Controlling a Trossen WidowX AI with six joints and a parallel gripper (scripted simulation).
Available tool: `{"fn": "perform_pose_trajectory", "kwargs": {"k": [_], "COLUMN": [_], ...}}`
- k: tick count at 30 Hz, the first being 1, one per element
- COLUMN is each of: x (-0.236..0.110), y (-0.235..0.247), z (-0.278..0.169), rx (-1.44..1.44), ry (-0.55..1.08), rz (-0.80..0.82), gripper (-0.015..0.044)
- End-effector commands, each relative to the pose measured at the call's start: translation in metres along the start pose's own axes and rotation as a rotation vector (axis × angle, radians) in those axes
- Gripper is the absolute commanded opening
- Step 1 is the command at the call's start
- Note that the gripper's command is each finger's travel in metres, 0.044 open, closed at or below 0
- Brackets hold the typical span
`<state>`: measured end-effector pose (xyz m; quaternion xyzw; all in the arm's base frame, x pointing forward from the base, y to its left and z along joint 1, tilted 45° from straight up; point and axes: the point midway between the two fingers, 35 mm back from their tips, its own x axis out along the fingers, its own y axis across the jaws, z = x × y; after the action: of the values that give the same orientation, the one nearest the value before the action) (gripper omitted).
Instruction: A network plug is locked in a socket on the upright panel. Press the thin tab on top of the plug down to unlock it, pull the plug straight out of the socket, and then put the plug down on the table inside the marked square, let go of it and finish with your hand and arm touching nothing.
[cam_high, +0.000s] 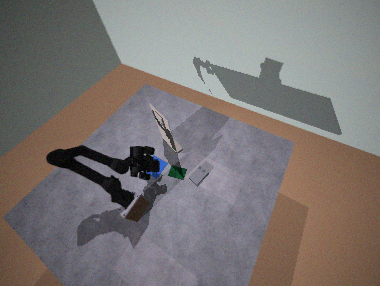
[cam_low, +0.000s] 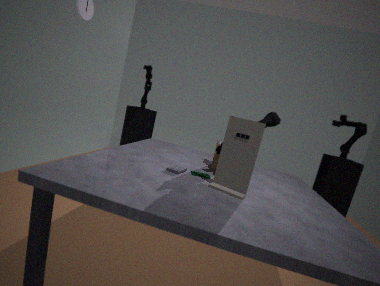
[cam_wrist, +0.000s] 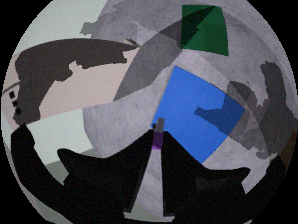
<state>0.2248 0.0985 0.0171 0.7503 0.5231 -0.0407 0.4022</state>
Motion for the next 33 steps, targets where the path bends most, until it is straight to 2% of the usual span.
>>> {"fn": "perform_pose_trajectory", "kwargs": {"k": [1,33], "x": [0.002,0.019], "y": [-0.004,-0.015], "z": [0.001,0.003], "rx": [0.011,0.01], "ry": [-0.004,-0.007], "rz": [-0.008,-0.011], "gripper": [0.0,0.0]}}
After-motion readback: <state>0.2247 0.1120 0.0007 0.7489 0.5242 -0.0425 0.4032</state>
